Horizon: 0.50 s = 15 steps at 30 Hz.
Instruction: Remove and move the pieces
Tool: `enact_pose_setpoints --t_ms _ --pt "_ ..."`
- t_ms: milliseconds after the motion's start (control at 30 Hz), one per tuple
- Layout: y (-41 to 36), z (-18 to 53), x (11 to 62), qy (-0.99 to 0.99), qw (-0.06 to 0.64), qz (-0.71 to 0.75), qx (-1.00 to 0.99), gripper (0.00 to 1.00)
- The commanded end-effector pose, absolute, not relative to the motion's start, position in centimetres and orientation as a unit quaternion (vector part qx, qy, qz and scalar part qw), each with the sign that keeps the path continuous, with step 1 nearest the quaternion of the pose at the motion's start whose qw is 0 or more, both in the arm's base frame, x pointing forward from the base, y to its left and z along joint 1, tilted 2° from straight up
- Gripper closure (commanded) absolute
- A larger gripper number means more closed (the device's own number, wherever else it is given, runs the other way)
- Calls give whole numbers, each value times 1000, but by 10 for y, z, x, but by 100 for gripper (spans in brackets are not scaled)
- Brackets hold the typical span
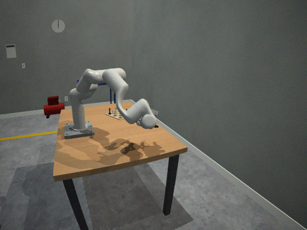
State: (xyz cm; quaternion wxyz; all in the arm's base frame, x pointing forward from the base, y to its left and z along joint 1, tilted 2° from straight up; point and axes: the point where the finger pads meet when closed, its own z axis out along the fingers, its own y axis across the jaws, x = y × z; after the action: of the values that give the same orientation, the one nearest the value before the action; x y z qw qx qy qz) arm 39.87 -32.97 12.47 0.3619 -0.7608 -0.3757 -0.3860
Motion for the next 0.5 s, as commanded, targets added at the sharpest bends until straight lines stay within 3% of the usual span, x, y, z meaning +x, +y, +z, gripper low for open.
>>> enact_pose_setpoints --t_ms 0,467 --pt "-313 120 430 -415 371 -362 -747 0" --pt "-205 97 519 -563 383 -272 -680 0"
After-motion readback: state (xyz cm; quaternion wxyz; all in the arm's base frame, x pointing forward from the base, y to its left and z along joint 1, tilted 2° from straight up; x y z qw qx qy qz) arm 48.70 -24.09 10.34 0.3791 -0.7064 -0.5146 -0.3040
